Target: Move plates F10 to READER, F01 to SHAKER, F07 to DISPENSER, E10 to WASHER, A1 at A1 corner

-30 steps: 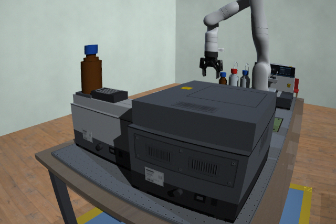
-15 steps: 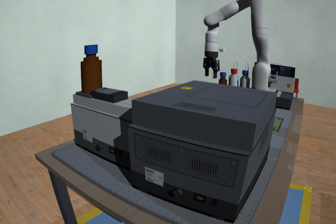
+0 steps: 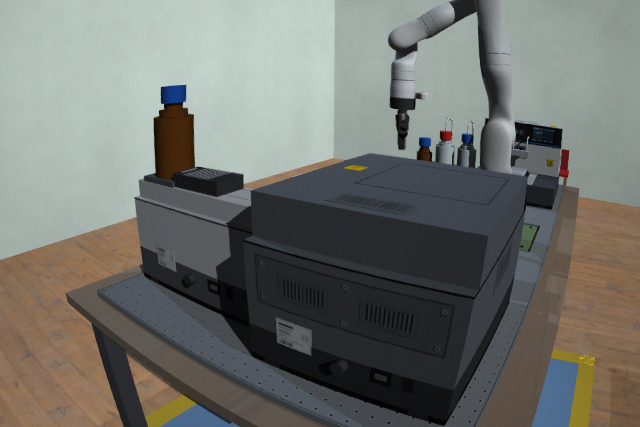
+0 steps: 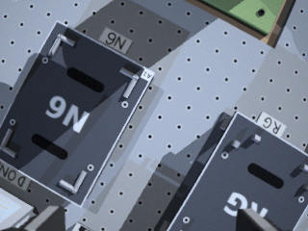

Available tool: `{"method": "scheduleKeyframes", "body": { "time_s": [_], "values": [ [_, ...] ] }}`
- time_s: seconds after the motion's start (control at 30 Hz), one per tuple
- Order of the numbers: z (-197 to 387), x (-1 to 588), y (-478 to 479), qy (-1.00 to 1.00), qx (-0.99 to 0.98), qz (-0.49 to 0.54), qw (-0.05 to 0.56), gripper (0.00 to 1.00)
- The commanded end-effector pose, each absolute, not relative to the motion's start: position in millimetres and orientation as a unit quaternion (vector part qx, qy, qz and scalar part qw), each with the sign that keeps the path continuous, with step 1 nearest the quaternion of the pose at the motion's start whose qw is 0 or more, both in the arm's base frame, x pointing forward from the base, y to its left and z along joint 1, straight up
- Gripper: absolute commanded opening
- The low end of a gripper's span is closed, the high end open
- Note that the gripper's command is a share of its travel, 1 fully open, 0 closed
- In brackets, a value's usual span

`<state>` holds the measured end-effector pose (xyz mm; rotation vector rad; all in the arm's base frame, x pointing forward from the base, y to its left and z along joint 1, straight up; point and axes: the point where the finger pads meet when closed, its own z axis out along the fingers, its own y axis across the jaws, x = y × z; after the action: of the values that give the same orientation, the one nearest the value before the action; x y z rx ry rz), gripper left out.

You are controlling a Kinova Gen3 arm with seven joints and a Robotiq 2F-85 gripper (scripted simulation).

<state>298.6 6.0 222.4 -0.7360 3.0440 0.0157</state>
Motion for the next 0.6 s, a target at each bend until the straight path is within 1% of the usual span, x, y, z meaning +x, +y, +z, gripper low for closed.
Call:
{"method": "scheduleKeyframes", "body": {
  "time_s": [0.0, 0.27, 0.57],
  "values": [
    [222.8, 298.9, 6.4, 0.990, -0.144, -0.001, 0.004, 1.00],
    [222.8, 298.9, 6.4, 1.000, -0.010, -0.001, 0.004, 1.00],
    [222.8, 298.9, 6.3, 1.000, -0.010, -0.001, 0.004, 1.00]
  ]
}}
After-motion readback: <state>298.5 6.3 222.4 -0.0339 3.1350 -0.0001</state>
